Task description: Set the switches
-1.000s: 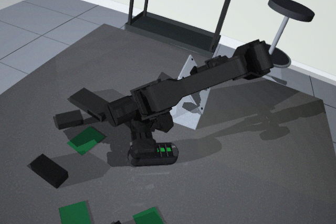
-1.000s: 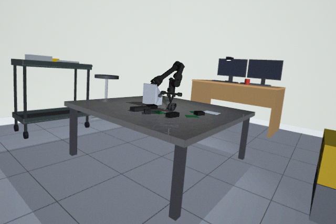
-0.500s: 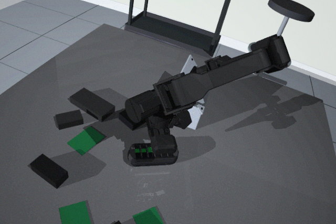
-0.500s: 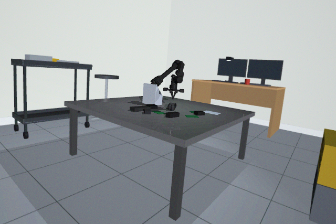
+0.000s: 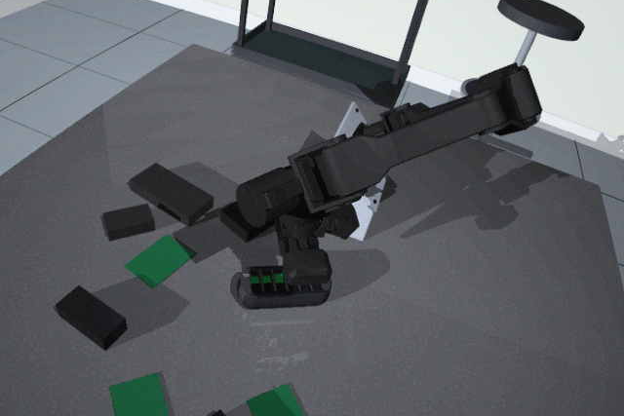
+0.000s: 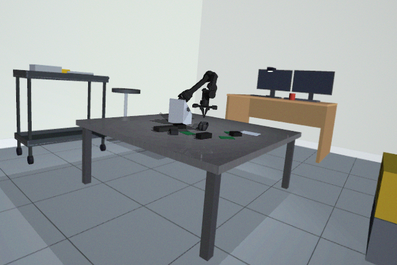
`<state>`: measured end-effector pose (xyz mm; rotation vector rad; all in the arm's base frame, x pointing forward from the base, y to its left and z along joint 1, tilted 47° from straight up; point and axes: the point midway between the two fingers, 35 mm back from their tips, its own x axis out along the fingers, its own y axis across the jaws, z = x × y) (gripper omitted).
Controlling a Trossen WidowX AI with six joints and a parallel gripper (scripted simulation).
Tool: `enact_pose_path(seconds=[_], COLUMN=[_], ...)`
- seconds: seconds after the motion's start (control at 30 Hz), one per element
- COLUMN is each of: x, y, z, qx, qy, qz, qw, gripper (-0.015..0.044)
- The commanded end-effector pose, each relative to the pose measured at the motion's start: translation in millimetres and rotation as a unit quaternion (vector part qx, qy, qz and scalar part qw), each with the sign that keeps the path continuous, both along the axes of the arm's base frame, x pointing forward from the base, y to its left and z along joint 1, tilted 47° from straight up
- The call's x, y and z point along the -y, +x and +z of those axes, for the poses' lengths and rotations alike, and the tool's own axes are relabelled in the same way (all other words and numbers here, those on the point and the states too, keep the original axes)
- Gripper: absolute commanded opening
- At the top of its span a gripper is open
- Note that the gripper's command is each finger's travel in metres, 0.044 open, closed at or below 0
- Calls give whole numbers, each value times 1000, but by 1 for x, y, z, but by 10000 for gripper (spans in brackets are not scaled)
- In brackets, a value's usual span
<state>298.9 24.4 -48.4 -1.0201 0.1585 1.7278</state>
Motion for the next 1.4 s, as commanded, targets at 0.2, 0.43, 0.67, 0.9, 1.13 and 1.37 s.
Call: enact_pose_path(seconds=[0.2, 0.43, 0.67, 0.9, 1.13, 1.37], x=[-1, -33, -40, -41, -39, -4], y=[0, 31, 36, 36, 36, 39], z=[0, -3, -3, -3, -2, 31], qx=[-1, 0, 0, -1, -1, 0], qy=[2, 2, 3, 1, 1, 0], qz=[-3, -3, -3, 2, 2, 2], qw=[1000, 1000, 1000, 1000, 1000, 1000], gripper=[0, 0, 0, 0, 26, 210])
